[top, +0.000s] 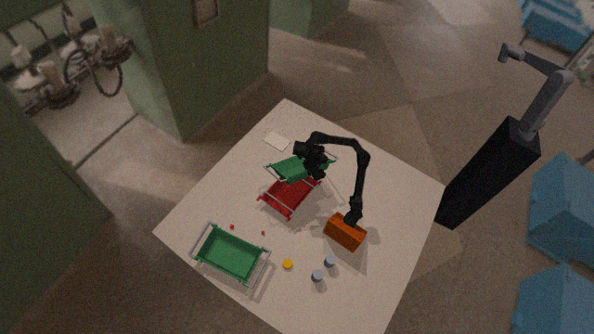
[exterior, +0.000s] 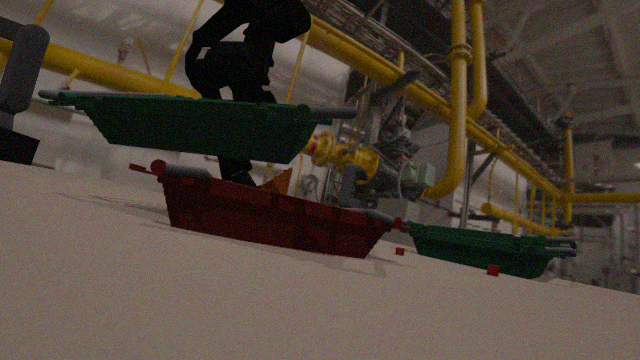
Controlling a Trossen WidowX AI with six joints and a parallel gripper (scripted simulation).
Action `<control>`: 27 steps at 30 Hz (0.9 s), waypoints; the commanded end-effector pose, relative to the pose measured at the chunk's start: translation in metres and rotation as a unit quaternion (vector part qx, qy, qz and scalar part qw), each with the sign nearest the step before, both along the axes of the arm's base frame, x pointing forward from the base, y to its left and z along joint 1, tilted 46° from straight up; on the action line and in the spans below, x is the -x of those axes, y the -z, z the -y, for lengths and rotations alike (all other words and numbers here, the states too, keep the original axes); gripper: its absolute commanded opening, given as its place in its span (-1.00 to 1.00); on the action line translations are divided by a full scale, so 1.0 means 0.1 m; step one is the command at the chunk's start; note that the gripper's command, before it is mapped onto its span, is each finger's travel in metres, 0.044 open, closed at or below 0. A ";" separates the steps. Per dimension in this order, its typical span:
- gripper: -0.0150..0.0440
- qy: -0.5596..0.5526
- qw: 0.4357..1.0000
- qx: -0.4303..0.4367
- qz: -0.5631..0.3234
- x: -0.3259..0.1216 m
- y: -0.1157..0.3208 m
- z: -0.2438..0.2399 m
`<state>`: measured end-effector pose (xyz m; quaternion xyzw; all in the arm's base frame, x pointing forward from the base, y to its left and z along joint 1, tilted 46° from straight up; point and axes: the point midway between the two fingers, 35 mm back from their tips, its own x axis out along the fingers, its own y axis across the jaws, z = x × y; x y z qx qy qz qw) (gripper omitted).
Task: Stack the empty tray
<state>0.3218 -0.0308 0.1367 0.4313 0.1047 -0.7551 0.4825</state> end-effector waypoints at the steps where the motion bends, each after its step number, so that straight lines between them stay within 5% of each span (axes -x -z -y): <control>1: -0.49 -0.035 0.999 0.000 -0.009 -0.10 0.08 -0.23; 27: -0.49 -0.098 0.993 0.008 -0.067 -0.18 0.47 -0.73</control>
